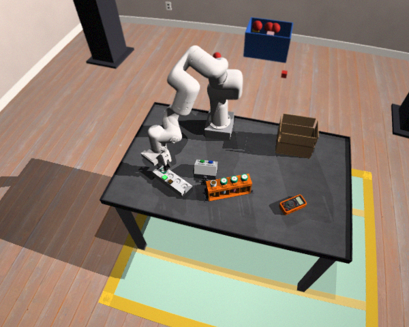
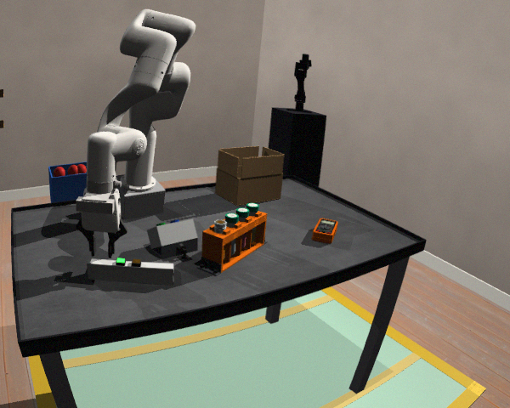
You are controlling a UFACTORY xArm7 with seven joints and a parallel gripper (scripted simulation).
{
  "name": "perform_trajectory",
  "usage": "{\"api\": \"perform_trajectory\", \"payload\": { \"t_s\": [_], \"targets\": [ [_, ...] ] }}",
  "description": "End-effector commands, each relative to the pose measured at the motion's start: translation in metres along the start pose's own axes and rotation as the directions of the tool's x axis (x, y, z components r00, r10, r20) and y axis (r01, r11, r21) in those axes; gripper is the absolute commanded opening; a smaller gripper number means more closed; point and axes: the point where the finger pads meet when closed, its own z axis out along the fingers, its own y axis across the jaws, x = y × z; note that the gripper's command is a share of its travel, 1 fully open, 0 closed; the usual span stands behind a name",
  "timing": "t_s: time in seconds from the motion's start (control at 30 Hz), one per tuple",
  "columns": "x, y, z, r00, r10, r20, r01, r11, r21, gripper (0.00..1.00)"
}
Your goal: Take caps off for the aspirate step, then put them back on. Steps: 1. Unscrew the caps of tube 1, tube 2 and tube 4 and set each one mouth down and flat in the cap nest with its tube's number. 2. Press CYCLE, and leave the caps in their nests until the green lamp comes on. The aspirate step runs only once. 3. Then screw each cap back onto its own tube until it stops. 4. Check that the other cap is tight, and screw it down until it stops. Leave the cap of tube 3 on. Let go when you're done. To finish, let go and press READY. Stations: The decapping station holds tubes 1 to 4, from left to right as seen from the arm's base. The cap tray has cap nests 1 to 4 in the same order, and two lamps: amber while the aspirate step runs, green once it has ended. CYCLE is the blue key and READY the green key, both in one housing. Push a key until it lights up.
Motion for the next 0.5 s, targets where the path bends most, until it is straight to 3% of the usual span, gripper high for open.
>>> {"api": "perform_trajectory", "payload": {
  "t_s": [0.0, 0.47],
  "targets": [
    [0.0066, -0.0002, 0.0161, 1.0, -0.006, -0.018, 0.007, 0.999, 0.044, 0.46],
    [0.0062, -0.0002, 0.0182, 1.0, -0.006, -0.018, 0.007, 0.999, 0.044, 0.46]
  ]
}}
